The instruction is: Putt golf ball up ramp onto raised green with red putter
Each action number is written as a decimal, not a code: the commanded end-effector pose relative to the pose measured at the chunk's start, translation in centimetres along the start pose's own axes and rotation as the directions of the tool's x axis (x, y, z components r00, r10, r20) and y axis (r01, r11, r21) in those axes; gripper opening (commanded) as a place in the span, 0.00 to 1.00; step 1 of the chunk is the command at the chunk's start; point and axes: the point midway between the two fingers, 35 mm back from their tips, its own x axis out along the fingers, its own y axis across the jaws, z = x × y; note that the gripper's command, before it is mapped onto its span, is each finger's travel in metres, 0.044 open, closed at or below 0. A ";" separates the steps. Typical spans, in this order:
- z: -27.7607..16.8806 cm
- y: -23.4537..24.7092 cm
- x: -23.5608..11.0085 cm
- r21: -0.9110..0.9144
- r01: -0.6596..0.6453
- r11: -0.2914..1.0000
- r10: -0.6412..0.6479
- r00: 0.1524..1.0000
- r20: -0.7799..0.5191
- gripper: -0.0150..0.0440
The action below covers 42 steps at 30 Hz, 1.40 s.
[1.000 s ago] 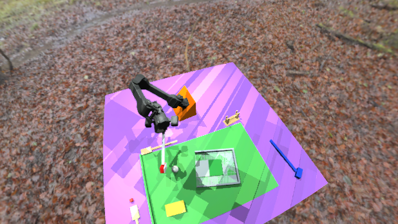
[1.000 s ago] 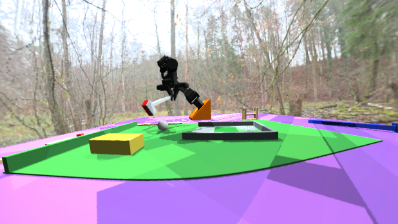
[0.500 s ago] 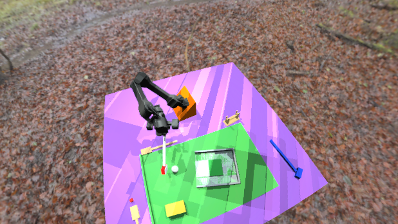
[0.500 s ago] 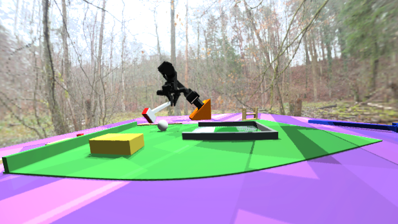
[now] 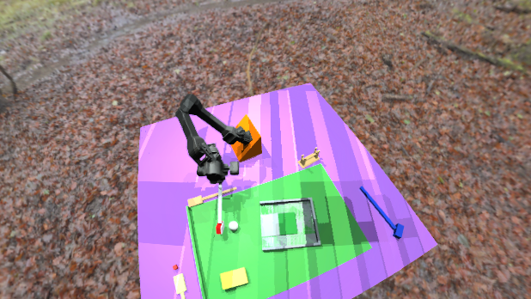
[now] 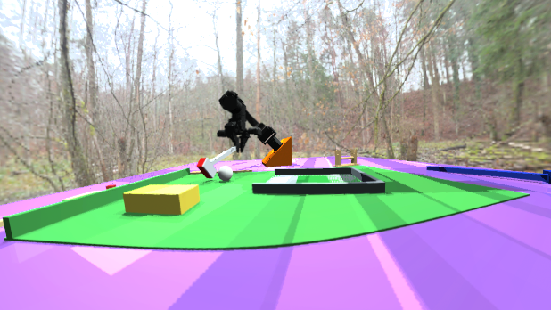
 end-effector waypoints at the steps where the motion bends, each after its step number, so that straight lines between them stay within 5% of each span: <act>1: 0.0 0.0 0.0 0.000 0.000 1.000 0.000 1.000 0.000 0.25; 30: -0.2 -2.4 0.5 -0.009 -0.002 1.000 0.002 1.000 -0.007 0.25; 42: -0.3 10.8 0.3 -0.005 -0.009 1.000 0.009 1.000 -0.004 0.25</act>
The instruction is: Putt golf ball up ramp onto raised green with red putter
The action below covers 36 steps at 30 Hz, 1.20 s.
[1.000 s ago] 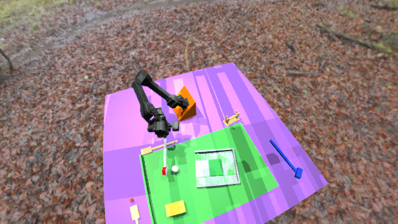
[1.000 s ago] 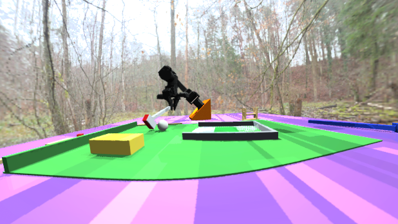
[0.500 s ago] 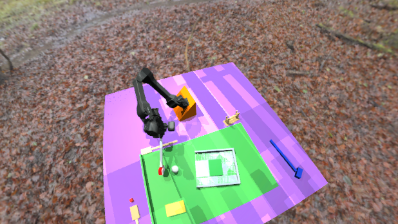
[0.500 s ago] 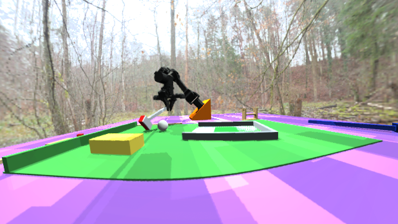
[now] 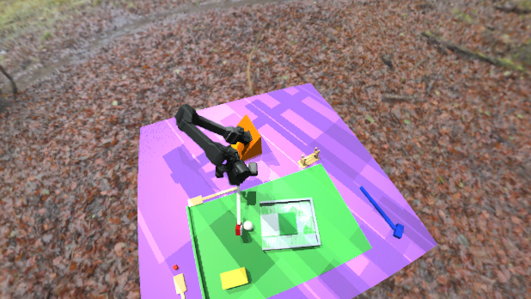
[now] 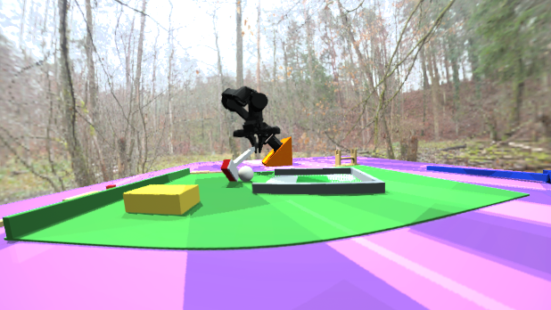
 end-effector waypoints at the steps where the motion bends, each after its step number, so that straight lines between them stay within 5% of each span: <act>1: -1.0 2.6 0.0 -0.006 0.024 1.000 -0.024 1.000 0.008 0.25; 18: -1.0 2.8 -5.9 -0.007 0.022 1.000 -0.022 1.000 0.006 0.25; 36: -1.1 2.7 -5.0 -0.013 0.023 1.000 -0.023 1.000 0.002 0.25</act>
